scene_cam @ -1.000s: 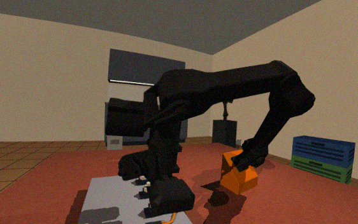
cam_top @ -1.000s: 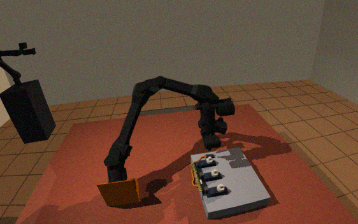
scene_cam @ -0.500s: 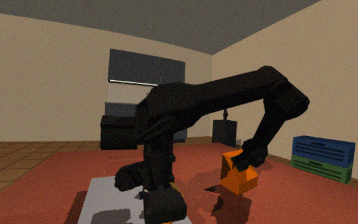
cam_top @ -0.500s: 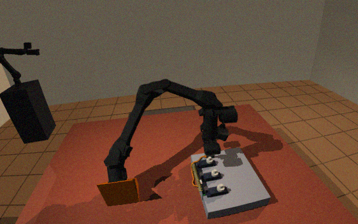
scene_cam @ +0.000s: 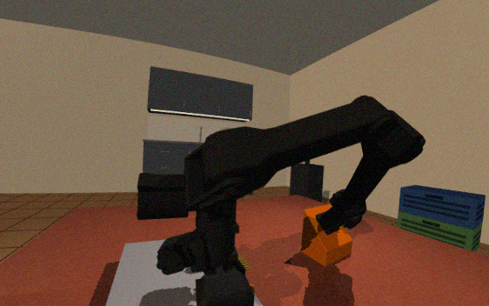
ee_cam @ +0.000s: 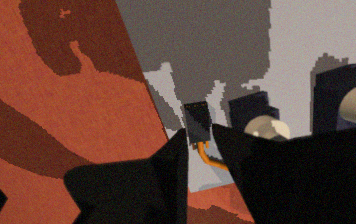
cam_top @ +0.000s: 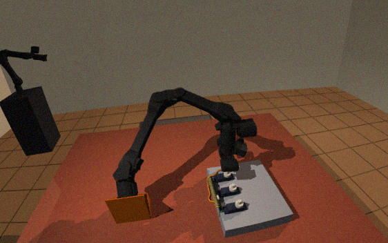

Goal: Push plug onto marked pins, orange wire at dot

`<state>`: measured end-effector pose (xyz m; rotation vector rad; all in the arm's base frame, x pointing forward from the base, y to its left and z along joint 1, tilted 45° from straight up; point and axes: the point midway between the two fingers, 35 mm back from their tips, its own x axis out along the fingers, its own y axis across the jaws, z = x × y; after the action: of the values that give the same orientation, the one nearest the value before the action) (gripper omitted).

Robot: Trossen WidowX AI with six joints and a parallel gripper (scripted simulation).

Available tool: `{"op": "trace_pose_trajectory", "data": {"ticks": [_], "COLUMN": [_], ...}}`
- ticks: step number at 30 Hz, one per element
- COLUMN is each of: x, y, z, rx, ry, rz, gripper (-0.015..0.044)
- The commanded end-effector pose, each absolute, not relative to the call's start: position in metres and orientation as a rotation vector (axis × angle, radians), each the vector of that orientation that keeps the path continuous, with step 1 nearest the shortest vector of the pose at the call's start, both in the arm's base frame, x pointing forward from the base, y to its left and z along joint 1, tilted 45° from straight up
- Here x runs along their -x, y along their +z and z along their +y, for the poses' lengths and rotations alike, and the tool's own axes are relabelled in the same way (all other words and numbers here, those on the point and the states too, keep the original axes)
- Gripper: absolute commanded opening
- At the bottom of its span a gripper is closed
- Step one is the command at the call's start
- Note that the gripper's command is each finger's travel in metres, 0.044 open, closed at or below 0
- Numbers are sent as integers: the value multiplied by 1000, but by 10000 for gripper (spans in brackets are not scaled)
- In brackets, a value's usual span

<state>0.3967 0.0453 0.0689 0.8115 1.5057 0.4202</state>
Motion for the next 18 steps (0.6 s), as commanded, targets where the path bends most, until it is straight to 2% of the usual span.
{"op": "trace_pose_trajectory", "data": {"ticks": [1, 2, 7, 18], "x": [-396, -396, -396, -394], "y": [67, 67, 67, 98], "z": [48, 48, 48, 15], "rx": [-821, -821, -821, -819], "ry": [419, 419, 419, 417], "rz": [1507, 1507, 1507, 1508], "gripper": [62, 36, 3, 0]}}
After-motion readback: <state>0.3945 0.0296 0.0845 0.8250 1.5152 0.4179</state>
